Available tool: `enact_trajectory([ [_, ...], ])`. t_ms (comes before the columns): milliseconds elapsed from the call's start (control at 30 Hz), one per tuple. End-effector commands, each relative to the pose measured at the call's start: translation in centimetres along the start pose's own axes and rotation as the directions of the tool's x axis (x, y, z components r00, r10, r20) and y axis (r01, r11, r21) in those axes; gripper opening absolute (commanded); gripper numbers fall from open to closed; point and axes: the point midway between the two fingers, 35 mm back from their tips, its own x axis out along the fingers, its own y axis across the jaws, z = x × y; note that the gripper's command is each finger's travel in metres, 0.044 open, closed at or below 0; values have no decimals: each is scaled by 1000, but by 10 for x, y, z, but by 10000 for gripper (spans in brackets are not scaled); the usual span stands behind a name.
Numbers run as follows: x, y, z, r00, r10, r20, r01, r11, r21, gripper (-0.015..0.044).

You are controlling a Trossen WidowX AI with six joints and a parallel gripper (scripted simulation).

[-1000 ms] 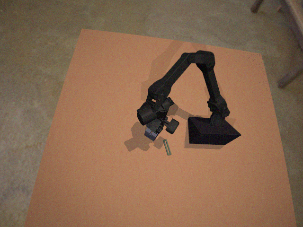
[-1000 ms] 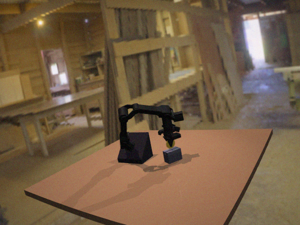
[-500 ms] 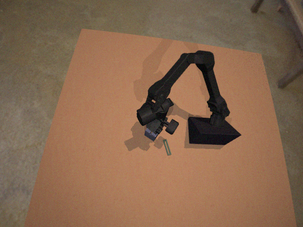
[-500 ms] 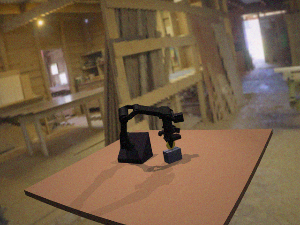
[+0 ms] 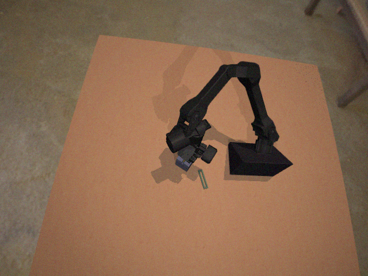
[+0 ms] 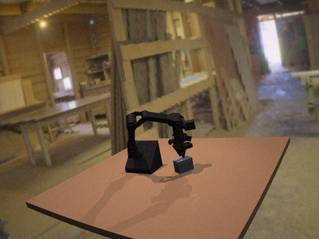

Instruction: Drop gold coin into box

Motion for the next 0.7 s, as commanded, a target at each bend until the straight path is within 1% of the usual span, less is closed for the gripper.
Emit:
enact_trajectory([
  [0, -1, 0, 0, 1000, 0, 0, 0, 1000, 1, 187],
  [133, -15, 0, 0, 1000, 1, 1, -1, 1000, 0, 292],
  [267, -20, 0, 0, 1000, 1, 0, -1, 1000, -1, 397],
  [333, -40, 2, -1, 1000, 1, -4, -1, 1000, -4, 440],
  [400, -59, 3, -4, 1000, 1, -10, -1, 1000, -7, 440],
  [433, -61, 3, -4, 1000, 1, -11, -1, 1000, -7, 440],
  [667, -61, 3, -4, 1000, 1, -11, -1, 1000, -7, 440],
])
